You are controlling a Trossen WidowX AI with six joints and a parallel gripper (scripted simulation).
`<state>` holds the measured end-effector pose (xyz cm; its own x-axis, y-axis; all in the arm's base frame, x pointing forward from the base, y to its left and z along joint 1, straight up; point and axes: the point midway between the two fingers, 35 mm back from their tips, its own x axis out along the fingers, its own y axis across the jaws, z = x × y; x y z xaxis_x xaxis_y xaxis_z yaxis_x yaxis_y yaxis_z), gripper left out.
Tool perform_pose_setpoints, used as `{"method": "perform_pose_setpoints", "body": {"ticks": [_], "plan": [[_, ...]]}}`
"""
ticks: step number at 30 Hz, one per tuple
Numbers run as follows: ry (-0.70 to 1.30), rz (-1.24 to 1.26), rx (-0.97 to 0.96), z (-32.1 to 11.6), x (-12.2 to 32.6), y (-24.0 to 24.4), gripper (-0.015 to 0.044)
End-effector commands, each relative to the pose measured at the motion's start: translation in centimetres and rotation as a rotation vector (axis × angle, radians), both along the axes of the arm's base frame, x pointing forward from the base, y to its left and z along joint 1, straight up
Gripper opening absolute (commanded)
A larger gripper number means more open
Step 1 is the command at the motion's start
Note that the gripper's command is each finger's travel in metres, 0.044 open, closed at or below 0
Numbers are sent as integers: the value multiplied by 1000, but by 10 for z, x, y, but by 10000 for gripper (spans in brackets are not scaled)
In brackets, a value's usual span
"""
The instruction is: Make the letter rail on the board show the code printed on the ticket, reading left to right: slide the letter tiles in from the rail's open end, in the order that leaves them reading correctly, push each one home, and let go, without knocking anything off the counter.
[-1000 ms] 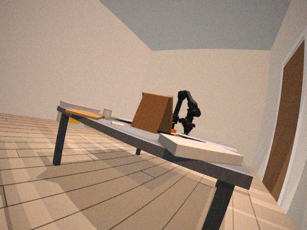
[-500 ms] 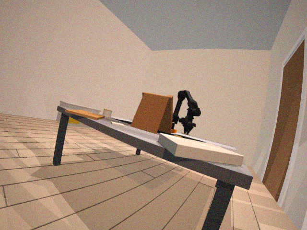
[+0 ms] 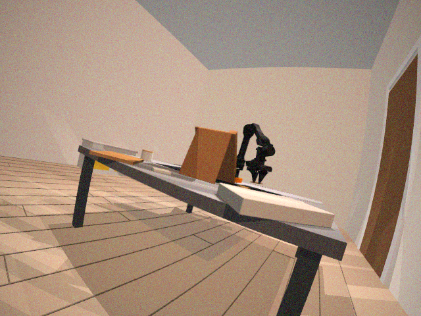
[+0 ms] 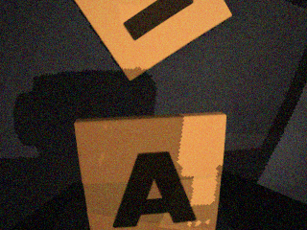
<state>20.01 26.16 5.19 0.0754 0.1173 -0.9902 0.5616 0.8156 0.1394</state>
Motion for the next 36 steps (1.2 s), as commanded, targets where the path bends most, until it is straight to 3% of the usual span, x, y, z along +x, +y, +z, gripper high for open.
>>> {"method": "perform_pose_setpoints", "body": {"ticks": [1,36], "plan": [[-27,53,30,7,6,5,0],[-282,499,154,50,52,27,0]]}}
